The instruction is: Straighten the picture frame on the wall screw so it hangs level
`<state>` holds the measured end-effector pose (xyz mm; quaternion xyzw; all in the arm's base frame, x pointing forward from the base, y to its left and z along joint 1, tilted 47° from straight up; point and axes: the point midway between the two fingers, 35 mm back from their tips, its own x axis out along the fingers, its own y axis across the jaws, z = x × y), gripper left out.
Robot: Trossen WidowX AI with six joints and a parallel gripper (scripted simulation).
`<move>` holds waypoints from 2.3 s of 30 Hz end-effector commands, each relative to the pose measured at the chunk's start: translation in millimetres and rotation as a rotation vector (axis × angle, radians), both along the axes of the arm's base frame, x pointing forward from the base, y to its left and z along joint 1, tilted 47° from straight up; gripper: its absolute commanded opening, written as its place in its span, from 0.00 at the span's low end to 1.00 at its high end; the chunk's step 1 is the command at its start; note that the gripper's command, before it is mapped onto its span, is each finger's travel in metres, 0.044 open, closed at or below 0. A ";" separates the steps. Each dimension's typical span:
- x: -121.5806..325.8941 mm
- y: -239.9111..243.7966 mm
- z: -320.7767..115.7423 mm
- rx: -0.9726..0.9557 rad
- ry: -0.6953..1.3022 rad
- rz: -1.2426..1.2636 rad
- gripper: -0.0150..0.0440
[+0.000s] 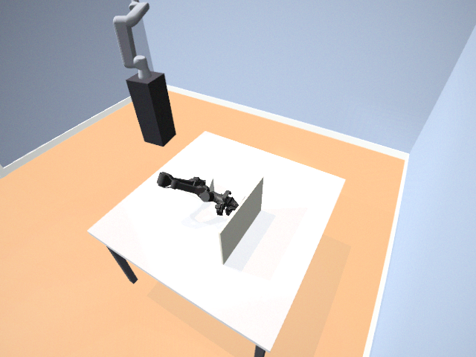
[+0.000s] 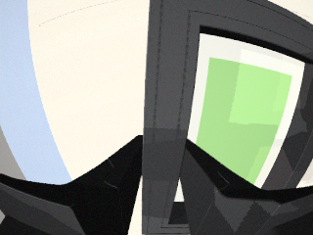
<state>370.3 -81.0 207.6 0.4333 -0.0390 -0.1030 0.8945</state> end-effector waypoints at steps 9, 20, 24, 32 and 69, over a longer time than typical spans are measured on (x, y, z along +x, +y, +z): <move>0.7 3.1 0.7 -0.006 -0.005 0.007 0.25; 1.0 4.3 0.5 -0.006 -0.005 0.007 0.25; 0.9 4.1 -0.2 -0.006 -0.005 0.007 0.25; 1.6 7.5 -2.3 -0.005 -0.005 0.007 0.25; 0.8 3.8 -8.5 -0.006 -0.005 0.007 0.25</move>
